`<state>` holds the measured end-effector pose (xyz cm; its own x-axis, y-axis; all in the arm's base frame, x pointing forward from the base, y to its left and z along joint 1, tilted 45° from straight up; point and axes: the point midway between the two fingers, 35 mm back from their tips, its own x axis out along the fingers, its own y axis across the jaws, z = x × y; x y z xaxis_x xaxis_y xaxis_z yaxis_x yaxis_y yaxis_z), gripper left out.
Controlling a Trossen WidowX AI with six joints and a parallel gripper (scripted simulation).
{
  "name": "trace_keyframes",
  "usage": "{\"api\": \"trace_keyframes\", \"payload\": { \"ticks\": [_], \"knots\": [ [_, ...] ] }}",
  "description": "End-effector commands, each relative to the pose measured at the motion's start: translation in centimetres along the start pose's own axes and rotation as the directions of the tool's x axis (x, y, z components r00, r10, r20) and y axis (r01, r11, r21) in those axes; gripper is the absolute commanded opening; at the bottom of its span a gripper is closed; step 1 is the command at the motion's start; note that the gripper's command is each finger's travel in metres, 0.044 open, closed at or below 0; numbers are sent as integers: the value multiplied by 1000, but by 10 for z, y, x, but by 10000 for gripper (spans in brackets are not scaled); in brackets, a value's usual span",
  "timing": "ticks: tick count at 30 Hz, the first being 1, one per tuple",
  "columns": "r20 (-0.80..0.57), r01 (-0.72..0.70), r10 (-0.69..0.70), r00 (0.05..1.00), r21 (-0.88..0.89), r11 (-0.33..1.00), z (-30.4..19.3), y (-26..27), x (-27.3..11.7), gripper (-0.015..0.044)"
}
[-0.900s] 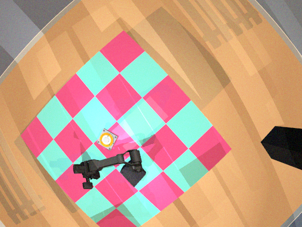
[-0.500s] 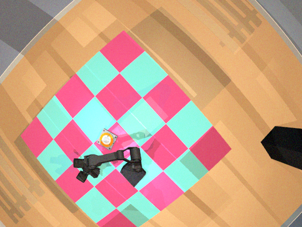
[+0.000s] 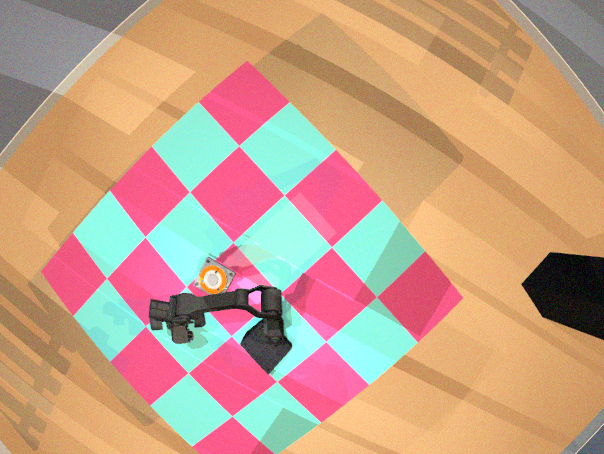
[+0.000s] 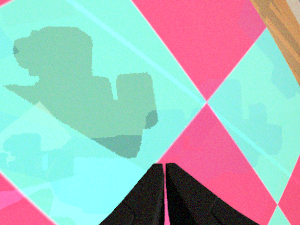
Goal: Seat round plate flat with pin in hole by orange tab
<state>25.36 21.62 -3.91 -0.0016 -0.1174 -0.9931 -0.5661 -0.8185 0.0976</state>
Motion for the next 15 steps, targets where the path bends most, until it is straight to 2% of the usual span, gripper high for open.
{"api": "trace_keyframes", "payload": {
  "ticks": [1,7,9,13,15],
  "knots": [
    [-162,27,145,976,753,658,-68,35,-13,0],
    [-208,107,206,956,904,414,-89,50,-19,0],
    [-231,163,240,943,948,273,-99,60,-23,0],
    [-260,251,288,922,966,68,-113,73,-28,0],
    [-268,278,301,915,961,11,-117,77,-30,0]
  ]
}}
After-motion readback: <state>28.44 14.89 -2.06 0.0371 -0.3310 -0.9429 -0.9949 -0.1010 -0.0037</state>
